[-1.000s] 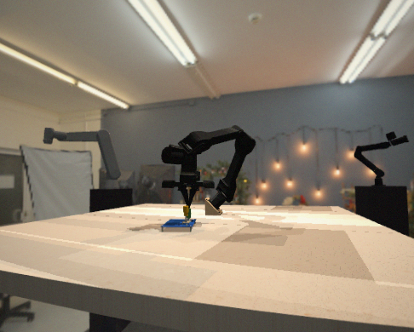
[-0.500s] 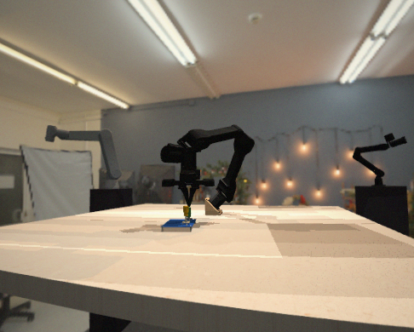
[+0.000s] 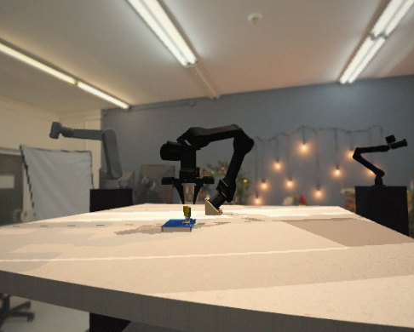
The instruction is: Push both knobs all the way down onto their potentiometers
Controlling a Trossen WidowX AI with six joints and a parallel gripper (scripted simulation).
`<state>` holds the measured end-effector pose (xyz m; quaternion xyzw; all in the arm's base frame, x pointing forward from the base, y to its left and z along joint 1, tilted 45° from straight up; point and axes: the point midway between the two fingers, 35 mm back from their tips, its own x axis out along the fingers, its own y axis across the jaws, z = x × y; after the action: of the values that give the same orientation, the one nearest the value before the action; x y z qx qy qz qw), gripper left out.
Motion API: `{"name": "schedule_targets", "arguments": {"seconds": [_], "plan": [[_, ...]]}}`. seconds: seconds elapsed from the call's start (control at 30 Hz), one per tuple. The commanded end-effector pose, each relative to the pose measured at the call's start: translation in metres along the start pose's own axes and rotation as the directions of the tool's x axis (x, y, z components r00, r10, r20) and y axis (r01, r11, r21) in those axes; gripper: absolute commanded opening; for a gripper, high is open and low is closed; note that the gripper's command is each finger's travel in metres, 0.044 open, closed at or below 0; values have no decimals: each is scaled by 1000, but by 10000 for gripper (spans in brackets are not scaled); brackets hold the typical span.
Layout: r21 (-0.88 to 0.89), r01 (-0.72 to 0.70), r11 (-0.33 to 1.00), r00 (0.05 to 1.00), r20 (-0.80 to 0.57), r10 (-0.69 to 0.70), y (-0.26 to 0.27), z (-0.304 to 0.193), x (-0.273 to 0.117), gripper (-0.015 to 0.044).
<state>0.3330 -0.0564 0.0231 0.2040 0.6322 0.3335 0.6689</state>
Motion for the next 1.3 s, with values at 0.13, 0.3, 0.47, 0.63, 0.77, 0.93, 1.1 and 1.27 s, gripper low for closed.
{"name": "schedule_targets", "arguments": {"seconds": [0.13, 0.3, 0.47, 0.63, 0.77, 0.93, 1.1, 1.27], "plan": [[5, 22, 1000, 996, 82, -23, -2, 41, -28, 0], [-2, 30, 1000, 991, 133, -29, 1, 67, -47, 0], [-3, 29, 1000, 991, 134, -29, 1, 67, -33, 0], [-3, 29, 1000, 991, 134, -29, 2, 67, -27, 0], [-3, 29, 1000, 991, 134, -29, 2, 67, -25, 0], [-3, 29, 1000, 991, 134, -28, 2, 67, -17, 0], [-3, 29, 1000, 991, 134, -28, 2, 67, -9, 0], [-3, 28, 1000, 991, 134, -28, 2, 67, -6, 0]]}}
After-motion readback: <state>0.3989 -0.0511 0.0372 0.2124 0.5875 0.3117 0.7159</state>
